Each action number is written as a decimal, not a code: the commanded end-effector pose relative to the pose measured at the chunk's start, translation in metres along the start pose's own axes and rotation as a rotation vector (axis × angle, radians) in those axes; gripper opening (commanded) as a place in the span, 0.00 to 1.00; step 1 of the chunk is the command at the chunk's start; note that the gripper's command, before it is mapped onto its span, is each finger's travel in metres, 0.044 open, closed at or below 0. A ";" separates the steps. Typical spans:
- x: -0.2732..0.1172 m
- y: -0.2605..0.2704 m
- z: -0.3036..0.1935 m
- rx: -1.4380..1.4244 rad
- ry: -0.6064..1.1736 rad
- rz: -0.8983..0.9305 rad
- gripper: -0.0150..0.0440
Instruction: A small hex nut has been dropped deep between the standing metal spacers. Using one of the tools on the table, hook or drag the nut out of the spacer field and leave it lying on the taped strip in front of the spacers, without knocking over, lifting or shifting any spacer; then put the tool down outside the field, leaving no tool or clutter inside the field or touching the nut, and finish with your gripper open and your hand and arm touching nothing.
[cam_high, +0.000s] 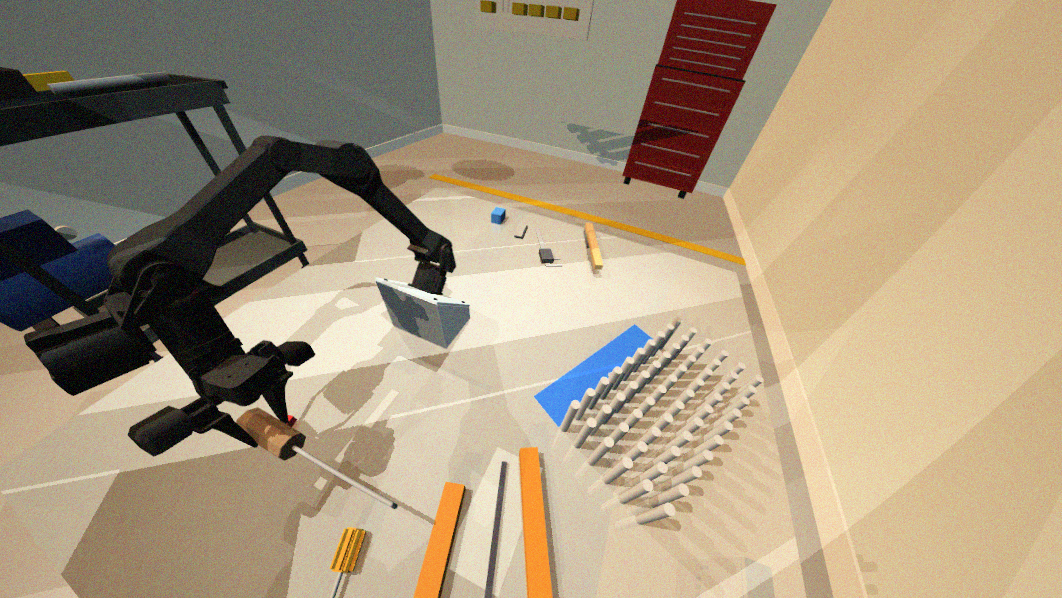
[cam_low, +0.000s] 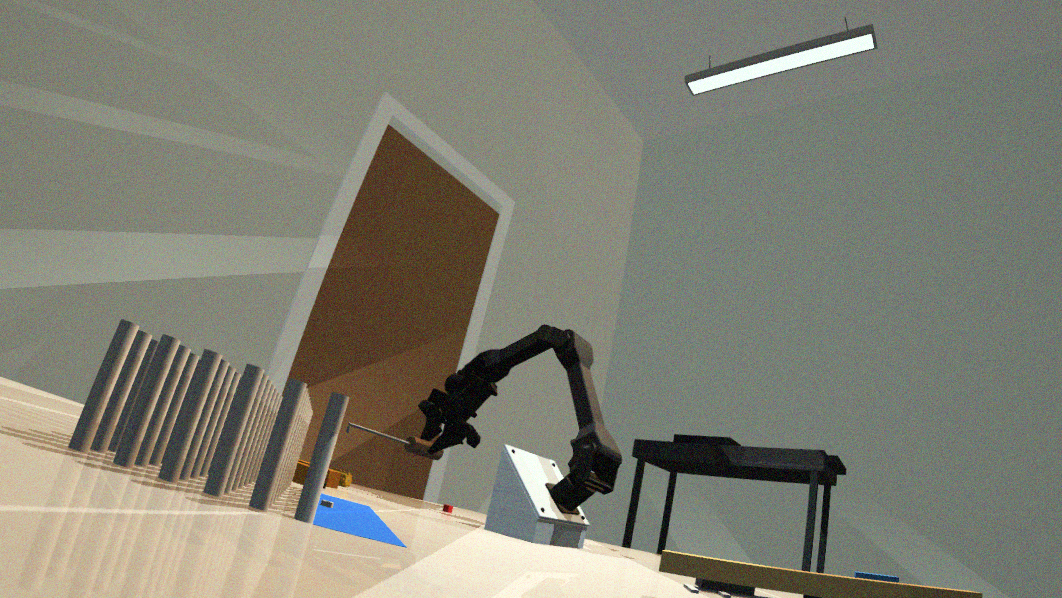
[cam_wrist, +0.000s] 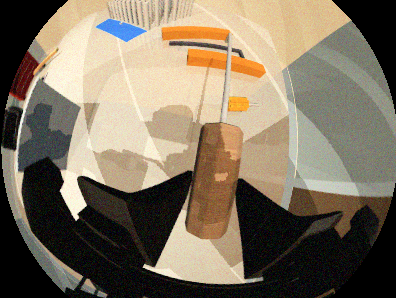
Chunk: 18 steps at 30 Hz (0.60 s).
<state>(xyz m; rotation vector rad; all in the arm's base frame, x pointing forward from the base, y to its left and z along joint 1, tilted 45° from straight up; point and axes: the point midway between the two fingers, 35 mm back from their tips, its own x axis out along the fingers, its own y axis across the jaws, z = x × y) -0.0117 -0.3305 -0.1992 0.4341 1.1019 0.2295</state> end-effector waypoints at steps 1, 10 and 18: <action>0.005 0.002 -0.002 -0.003 0.000 0.002 0.25; 0.013 0.004 -0.006 -0.003 0.000 0.001 0.25; 0.020 0.006 -0.009 -0.003 0.000 0.001 0.25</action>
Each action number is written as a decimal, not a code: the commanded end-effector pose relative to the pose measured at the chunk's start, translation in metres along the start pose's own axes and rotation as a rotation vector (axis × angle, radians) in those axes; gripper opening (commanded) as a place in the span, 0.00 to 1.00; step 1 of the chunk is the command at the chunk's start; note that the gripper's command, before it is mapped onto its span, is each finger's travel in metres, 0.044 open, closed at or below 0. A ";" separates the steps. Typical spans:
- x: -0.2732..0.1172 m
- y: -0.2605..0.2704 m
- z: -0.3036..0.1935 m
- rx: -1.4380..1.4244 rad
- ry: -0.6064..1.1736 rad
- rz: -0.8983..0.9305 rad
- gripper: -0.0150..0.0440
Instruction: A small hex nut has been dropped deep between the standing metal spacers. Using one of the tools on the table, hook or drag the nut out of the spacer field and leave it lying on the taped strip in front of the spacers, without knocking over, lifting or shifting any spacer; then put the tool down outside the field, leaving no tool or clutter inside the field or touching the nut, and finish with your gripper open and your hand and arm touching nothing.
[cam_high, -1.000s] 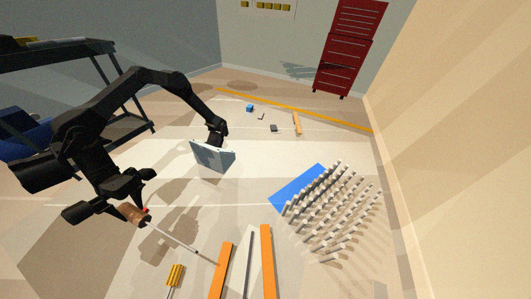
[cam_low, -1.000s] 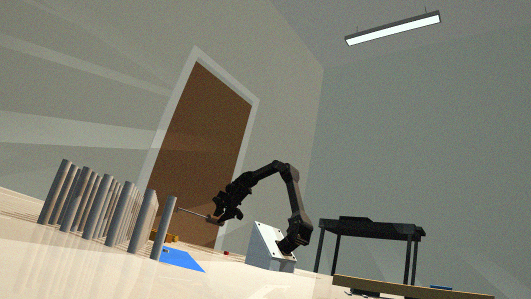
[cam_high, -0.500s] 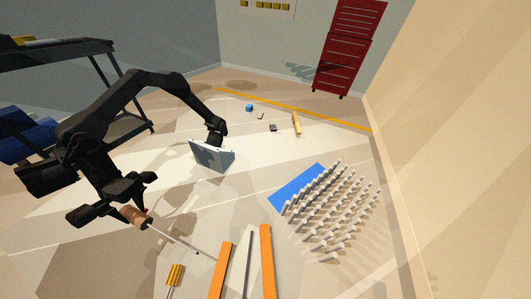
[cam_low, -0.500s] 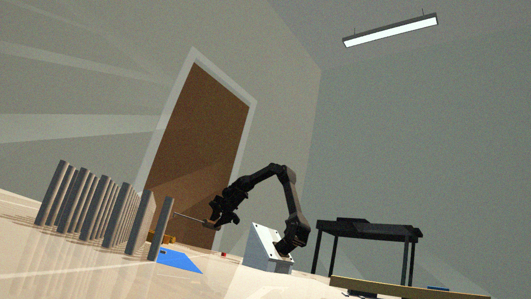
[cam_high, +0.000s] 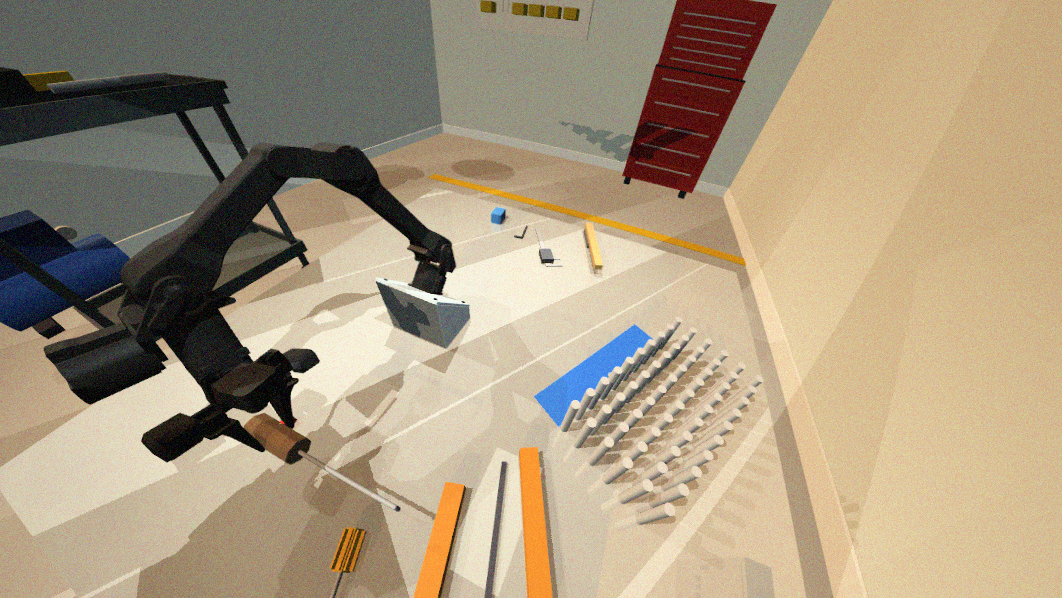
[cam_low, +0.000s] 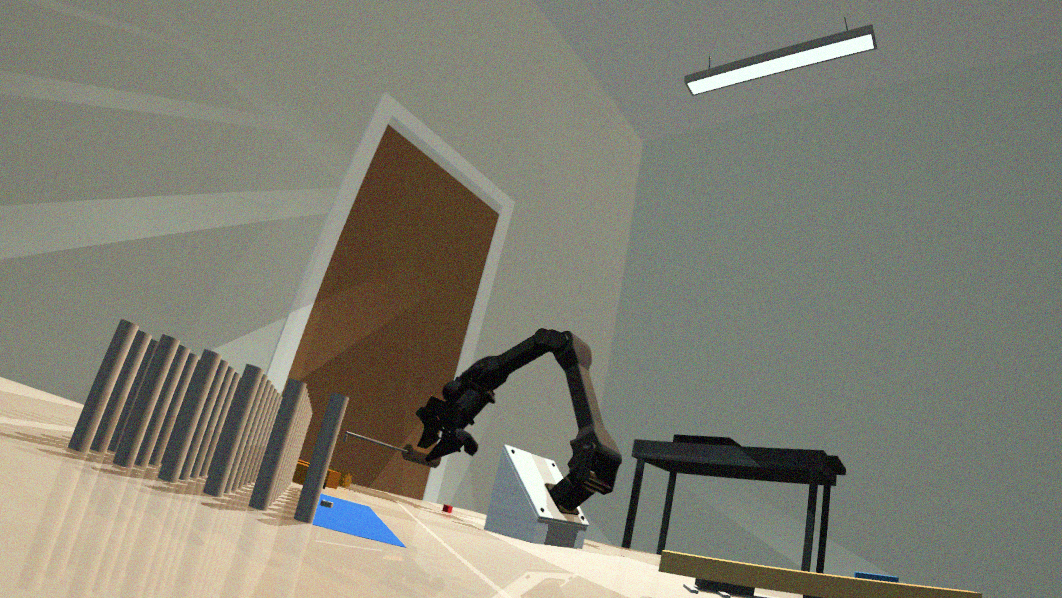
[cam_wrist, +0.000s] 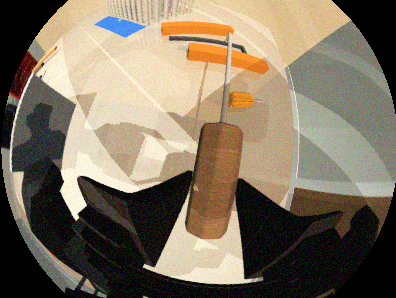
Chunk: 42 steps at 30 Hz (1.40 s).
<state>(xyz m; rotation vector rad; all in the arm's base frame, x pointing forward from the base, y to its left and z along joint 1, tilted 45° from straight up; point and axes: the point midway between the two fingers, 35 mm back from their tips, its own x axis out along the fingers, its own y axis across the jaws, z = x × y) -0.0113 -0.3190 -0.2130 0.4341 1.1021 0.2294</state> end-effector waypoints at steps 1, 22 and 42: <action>0.005 0.002 -0.002 -0.003 0.000 0.002 0.25; 0.023 0.008 -0.010 -0.003 0.000 0.002 0.25; 0.040 0.016 -0.017 -0.003 0.000 0.002 0.25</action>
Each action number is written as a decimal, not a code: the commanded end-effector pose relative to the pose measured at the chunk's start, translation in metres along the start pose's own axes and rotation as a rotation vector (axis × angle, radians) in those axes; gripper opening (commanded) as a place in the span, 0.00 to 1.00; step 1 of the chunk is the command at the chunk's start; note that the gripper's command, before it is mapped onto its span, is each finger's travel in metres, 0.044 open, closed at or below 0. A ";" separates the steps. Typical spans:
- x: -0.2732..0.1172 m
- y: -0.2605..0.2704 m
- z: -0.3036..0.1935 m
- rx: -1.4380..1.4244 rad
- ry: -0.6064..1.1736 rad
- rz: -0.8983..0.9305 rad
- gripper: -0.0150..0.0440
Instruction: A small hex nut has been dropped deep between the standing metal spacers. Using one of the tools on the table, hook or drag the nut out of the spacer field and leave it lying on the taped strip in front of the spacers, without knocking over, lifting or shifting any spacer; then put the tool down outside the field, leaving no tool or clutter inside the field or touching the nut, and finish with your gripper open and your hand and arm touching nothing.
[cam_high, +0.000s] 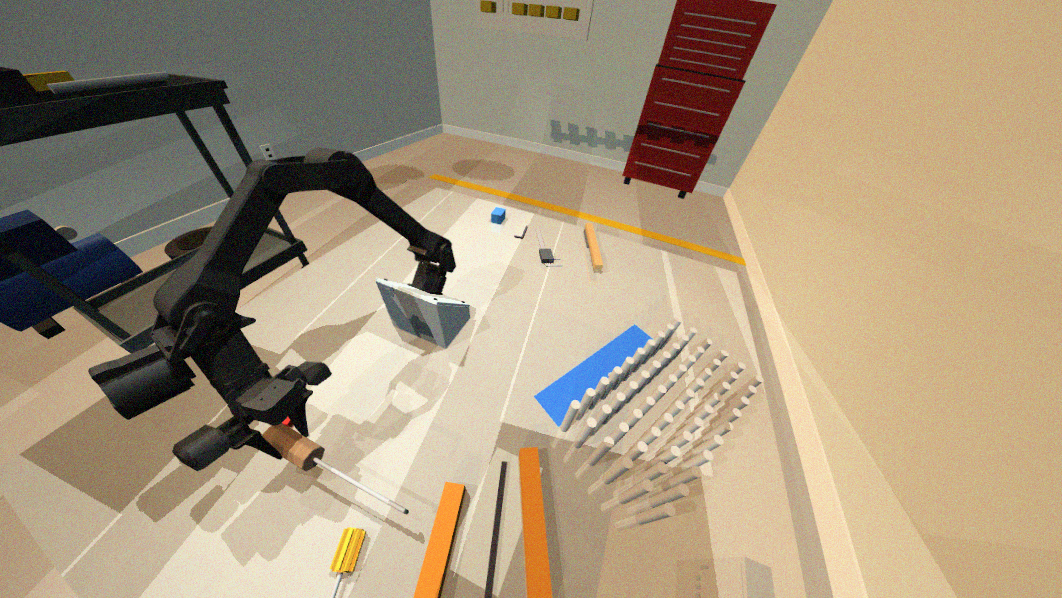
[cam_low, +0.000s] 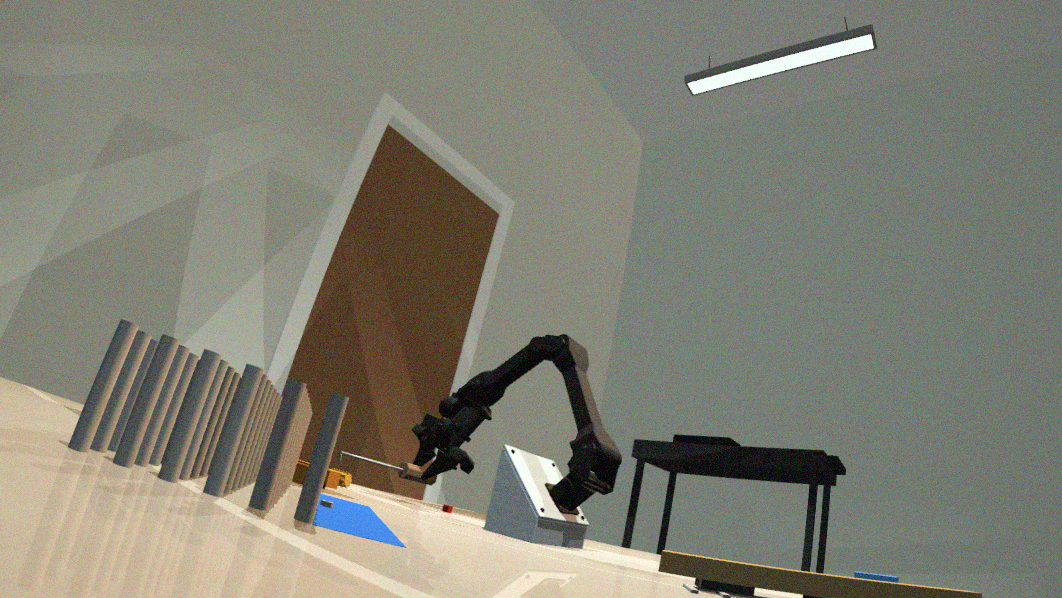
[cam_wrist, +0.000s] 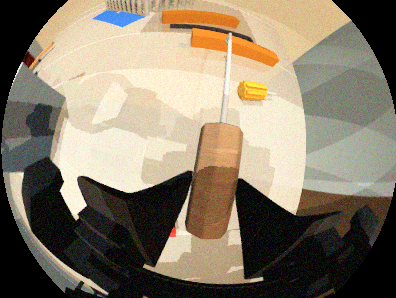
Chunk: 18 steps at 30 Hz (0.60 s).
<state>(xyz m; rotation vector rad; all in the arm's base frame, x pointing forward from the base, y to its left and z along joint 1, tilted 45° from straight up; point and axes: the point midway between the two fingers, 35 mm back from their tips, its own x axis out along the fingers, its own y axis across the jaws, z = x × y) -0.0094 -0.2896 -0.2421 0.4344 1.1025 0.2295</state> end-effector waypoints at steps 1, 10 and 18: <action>0.005 0.003 -0.002 -0.003 0.000 0.002 0.25; 0.012 0.006 -0.005 -0.003 0.000 0.002 0.25; 0.018 0.010 -0.007 -0.003 0.000 0.002 0.25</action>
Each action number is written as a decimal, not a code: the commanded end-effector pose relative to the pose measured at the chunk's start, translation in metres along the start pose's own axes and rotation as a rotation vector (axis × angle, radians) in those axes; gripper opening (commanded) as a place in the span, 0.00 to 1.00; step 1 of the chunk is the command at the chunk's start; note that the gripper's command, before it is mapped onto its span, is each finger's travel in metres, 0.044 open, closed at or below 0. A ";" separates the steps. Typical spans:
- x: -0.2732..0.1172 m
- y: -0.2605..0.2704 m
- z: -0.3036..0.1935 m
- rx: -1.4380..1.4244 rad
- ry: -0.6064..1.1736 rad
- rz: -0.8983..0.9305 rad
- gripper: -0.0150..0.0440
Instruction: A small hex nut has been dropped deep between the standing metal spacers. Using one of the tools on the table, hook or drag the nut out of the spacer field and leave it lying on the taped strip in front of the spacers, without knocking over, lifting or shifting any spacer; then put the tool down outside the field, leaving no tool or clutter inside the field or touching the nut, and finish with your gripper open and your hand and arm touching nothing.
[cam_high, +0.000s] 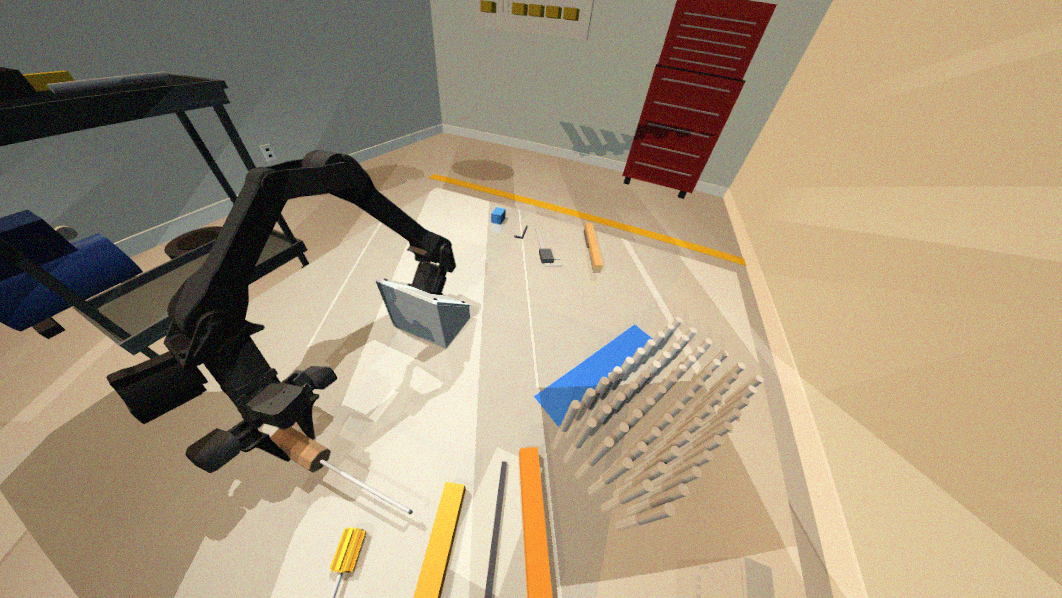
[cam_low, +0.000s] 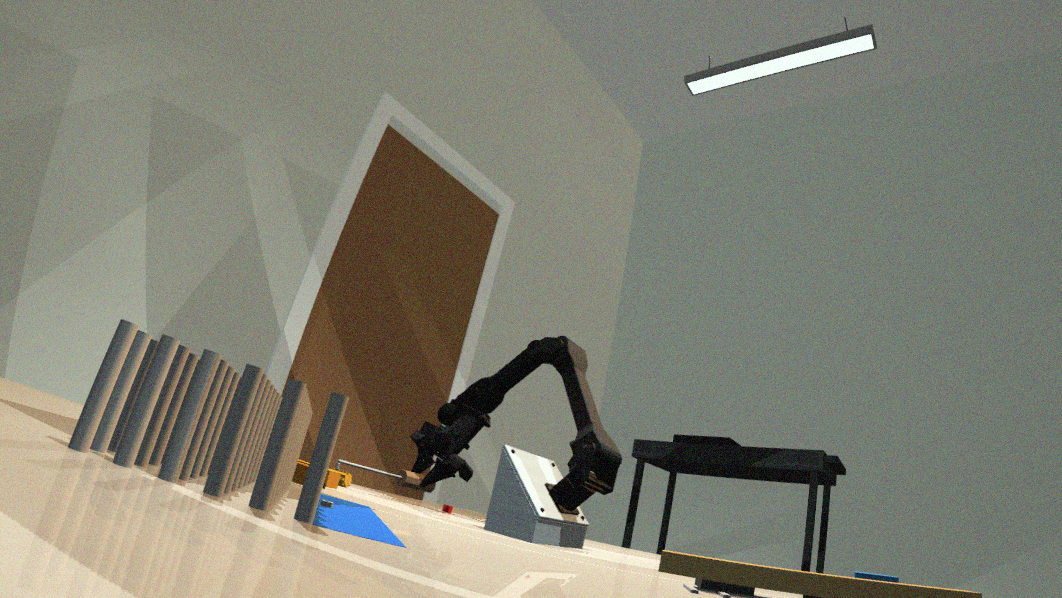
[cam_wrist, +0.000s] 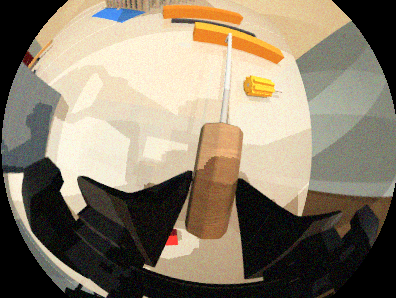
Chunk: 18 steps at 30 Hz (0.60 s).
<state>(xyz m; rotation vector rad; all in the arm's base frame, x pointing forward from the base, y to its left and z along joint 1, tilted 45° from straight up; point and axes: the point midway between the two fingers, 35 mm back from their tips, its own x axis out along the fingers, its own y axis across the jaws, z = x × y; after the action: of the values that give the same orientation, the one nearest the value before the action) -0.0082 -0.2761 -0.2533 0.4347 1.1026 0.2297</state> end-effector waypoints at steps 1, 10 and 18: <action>0.004 0.003 -0.002 -0.003 -0.001 0.002 0.25; 0.012 0.007 -0.004 -0.003 0.000 0.002 0.25; 0.018 0.011 -0.007 -0.003 0.000 0.002 0.25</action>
<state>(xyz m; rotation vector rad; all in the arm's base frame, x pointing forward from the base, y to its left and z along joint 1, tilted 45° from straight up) -0.0067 -0.2621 -0.2635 0.4351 1.1027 0.2299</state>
